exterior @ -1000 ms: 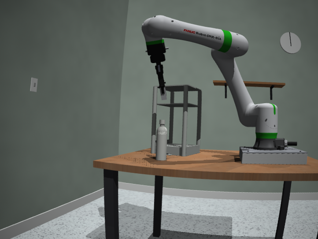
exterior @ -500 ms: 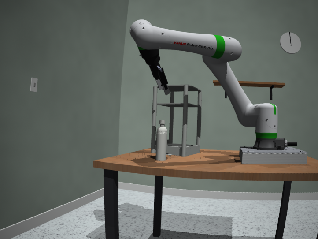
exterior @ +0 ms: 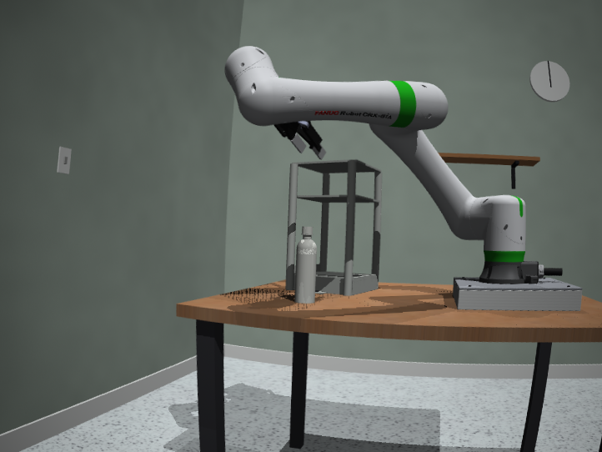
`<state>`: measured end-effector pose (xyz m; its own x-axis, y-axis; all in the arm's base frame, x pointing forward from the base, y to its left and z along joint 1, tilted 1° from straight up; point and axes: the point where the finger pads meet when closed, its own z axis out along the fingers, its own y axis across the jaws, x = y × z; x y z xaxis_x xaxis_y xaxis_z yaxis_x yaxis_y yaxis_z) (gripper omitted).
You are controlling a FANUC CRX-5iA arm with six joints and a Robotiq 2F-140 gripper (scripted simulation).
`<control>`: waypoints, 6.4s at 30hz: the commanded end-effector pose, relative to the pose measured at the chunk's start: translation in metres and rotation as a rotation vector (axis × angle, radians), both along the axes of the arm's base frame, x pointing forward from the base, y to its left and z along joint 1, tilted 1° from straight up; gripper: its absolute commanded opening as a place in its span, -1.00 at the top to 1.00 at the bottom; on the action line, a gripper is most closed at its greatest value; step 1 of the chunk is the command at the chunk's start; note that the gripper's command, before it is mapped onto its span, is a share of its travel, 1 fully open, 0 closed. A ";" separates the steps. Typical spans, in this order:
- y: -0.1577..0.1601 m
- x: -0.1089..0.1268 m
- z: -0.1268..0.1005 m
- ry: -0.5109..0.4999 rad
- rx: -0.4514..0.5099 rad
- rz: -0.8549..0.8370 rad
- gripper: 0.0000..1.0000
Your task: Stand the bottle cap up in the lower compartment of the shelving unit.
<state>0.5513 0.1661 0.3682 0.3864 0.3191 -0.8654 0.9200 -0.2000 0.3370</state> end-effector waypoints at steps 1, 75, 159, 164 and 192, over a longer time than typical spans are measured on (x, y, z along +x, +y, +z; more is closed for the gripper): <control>0.014 -0.006 0.014 0.125 -0.109 0.021 0.14; 0.069 -0.035 0.013 0.390 -0.338 0.014 0.14; 0.069 -0.032 -0.209 0.390 -0.338 0.014 0.14; 0.069 -0.031 -0.224 0.390 -0.338 0.014 0.14; 0.069 -0.031 -0.275 0.390 -0.338 0.014 0.14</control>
<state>0.5207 0.2355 0.0953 0.0119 -0.0002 -0.9999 0.9920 -0.1259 0.0118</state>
